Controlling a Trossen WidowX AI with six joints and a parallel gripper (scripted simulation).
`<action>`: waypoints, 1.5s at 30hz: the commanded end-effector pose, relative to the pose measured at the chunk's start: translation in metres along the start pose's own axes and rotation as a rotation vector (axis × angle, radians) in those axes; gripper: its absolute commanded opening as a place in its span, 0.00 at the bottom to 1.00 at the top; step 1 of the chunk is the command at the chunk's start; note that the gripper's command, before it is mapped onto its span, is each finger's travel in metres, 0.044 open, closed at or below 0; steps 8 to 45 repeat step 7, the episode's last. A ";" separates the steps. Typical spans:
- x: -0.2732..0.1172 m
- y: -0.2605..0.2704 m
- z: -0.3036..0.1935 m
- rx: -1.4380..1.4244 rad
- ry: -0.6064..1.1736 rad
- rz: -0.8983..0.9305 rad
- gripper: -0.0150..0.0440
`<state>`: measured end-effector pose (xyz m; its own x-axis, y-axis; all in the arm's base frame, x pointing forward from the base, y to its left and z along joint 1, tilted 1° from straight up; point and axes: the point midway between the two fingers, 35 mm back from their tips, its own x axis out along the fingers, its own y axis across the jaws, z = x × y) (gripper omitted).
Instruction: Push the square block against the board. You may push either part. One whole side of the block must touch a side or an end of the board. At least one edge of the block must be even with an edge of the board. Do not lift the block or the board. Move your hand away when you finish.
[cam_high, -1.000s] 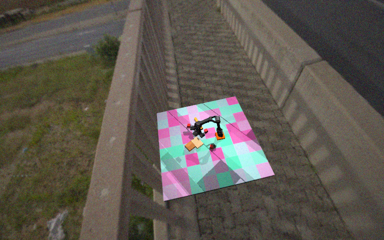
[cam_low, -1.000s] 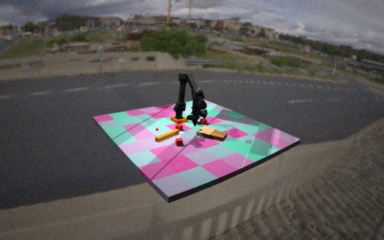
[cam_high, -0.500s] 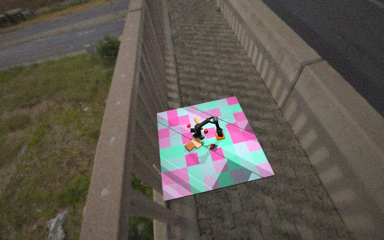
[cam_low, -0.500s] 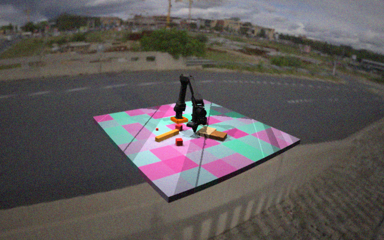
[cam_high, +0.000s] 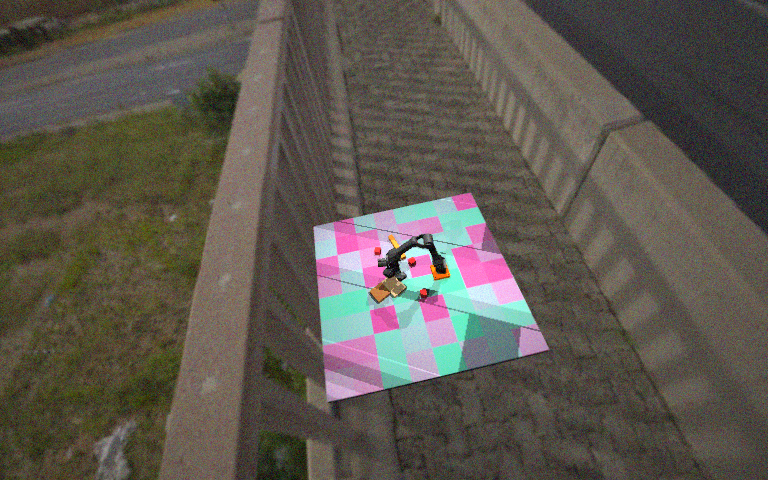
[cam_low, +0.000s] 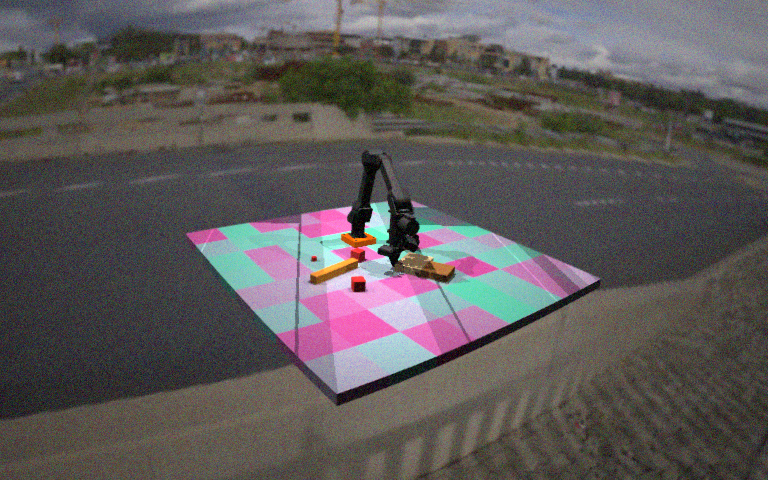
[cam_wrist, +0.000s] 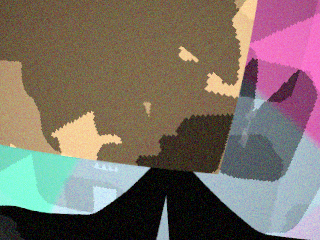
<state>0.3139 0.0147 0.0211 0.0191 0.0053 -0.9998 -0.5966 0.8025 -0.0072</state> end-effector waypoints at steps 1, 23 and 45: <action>0.000 0.000 0.004 0.001 -0.005 0.001 0.25; 0.000 0.000 -0.004 0.001 -0.004 0.001 0.25; 0.000 0.000 -0.004 0.001 -0.004 0.001 0.25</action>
